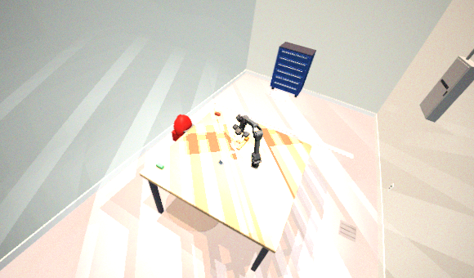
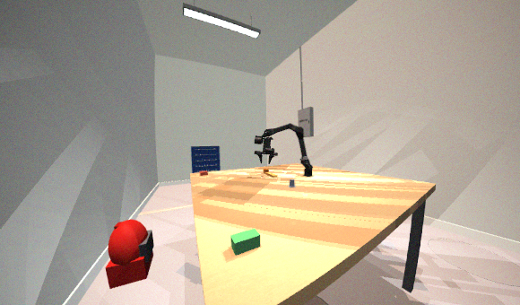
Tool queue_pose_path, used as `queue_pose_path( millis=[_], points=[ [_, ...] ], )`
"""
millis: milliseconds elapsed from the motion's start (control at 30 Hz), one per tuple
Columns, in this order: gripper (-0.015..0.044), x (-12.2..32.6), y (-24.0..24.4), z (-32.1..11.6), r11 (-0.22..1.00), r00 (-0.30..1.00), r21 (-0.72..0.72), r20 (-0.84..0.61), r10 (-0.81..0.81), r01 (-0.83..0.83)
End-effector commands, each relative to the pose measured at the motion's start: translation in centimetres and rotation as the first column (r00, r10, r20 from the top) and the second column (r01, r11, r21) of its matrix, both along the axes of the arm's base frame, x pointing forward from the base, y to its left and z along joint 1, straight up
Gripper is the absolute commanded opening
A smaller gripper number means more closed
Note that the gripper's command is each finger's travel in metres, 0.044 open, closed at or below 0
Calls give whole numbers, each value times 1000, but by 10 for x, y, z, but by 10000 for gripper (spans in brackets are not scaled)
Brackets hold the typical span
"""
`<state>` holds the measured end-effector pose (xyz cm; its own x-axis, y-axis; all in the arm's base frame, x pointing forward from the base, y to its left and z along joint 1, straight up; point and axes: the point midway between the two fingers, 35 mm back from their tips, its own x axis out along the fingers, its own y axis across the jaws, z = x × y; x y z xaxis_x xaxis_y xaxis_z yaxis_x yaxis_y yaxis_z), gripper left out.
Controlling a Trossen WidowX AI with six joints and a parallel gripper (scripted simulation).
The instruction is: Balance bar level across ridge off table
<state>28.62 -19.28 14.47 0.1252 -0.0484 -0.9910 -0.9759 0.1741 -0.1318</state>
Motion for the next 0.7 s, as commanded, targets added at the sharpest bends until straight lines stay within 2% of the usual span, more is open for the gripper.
queue_pose_path(
  millis=[0,333,667],
  points=[
    [315,-35,-4,-2,998,994,21,-84,65,-64],
    [315,-45,-5,-5,996,990,31,-107,88,-85],
    [315,-44,-6,-67,996,990,31,-107,88,-85]
  ],
)
